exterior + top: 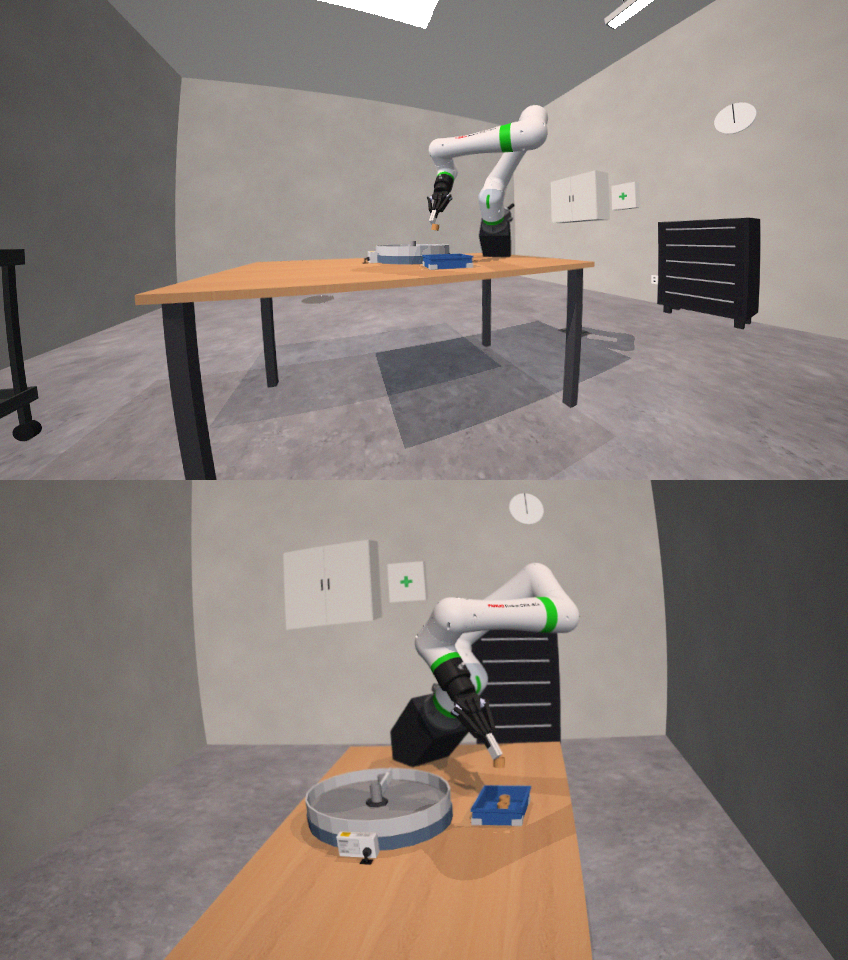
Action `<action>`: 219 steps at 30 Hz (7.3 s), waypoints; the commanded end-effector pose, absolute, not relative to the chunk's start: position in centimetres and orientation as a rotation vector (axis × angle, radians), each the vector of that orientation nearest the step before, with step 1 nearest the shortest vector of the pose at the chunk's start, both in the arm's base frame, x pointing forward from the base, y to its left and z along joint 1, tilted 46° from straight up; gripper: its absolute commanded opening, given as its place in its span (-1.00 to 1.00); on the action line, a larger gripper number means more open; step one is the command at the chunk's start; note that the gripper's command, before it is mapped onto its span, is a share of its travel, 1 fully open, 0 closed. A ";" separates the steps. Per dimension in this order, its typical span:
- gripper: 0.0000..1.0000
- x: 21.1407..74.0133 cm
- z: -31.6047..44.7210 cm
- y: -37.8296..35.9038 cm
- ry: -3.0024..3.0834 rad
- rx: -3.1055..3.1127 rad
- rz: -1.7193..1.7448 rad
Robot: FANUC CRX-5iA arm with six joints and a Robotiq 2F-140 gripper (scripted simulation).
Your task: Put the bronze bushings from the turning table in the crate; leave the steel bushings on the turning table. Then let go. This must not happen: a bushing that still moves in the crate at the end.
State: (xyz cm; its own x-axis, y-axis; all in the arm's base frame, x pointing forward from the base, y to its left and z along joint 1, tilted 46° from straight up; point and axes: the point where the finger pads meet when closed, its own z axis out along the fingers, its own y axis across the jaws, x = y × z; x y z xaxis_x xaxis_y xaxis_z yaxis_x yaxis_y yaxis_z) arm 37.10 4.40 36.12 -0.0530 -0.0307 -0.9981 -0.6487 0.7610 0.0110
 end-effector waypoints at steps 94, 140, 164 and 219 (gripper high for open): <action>-1.00 42.8 29.1 9.2 1.560 -0.566 0.548; -1.00 45.0 26.3 11.1 1.560 -0.566 0.548; -1.00 45.1 26.2 11.1 1.560 -0.566 0.548; -1.00 45.4 25.8 11.4 1.560 -0.566 0.548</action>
